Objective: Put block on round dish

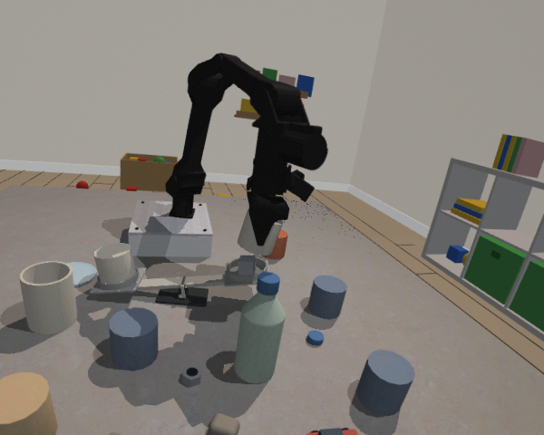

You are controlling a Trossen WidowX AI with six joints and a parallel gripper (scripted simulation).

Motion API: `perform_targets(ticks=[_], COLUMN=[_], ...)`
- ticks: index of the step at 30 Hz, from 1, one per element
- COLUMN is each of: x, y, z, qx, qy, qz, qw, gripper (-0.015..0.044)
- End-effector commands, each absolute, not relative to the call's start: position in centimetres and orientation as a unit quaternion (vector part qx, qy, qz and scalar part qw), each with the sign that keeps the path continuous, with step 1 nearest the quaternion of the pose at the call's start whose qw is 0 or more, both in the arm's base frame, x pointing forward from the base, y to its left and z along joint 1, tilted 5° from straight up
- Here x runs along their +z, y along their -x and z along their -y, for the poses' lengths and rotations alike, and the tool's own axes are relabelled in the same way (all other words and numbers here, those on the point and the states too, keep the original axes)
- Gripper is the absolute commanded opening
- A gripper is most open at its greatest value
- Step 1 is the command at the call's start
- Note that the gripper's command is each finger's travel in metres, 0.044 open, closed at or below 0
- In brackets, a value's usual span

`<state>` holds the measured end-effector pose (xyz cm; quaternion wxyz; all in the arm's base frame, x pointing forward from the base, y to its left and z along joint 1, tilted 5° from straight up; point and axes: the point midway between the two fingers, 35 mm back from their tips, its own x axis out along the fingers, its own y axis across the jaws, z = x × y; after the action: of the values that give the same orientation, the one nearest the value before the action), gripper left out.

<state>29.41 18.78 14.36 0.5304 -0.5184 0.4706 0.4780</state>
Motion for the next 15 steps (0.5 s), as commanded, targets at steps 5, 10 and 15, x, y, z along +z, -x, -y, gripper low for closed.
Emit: perform_targets(ticks=[5, 10, 15], x=[15.5, 16.1, 16.7], y=[-29.2, -29.1, -28.9], z=[-18.7, -18.7, -18.6], qx=[0.477, 0.477, 0.477], qy=[0.517, 0.517, 0.517], qz=[-0.47, -0.47, -0.47], qw=[0.533, 0.533, 0.533], gripper=[0.0, 0.0, 0.0])
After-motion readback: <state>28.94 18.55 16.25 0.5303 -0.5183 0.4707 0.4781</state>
